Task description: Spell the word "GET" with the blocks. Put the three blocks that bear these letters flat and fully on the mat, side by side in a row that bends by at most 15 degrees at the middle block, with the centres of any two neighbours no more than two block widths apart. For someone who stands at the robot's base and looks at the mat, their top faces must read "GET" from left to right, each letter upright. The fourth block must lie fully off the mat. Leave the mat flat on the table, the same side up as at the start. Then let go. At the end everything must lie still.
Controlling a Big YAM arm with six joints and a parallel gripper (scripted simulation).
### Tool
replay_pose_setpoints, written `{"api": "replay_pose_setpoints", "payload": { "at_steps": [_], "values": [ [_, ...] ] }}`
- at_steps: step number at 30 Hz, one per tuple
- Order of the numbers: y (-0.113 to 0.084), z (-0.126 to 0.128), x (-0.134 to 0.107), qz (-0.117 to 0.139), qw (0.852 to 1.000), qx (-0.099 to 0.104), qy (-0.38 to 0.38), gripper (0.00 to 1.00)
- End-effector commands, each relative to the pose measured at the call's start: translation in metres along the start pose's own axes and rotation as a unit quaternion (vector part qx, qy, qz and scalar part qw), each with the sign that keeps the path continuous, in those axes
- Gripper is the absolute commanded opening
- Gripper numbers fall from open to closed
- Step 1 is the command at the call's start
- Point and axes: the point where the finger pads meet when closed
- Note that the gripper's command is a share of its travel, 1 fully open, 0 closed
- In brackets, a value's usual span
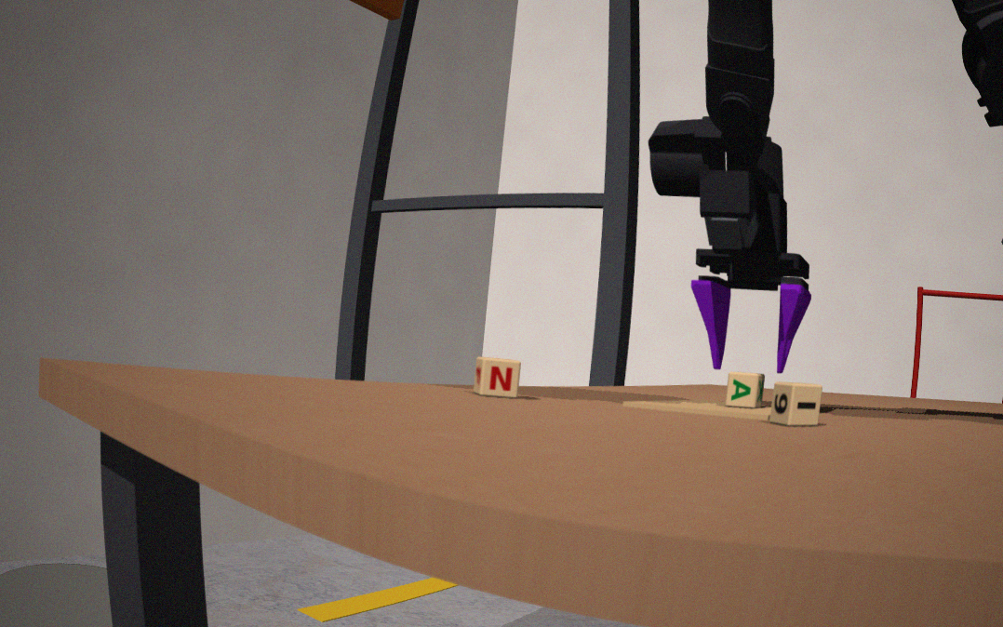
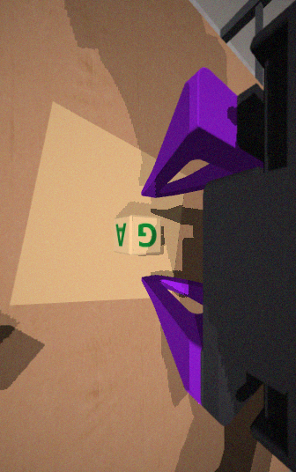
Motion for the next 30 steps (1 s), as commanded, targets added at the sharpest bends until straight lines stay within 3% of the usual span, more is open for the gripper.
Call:
{"api": "replay_pose_setpoints", "payload": {
  "at_steps": [1, 16, 20, 30],
  "values": [
    [0.009, 0.0, 0.002, -0.002, 1.0, -0.002, 0.004, 0.64],
    [0.033, -0.005, 0.002, -0.002, 1.0, -0.005, 0.002, 0.64],
    [0.027, -0.01, 0.001, 0.001, 1.0, -0.015, 0.0, 0.64],
    [0.027, -0.009, 0.001, 0.001, 1.0, -0.014, 0.001, 0.64]
  ]
}}
Point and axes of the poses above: the point where the finger pads meet when closed, its own y axis out along the fingers, its own z axis across the jaws, x = y × z, and after that the axes turned 9 degrees about -y, right-handed
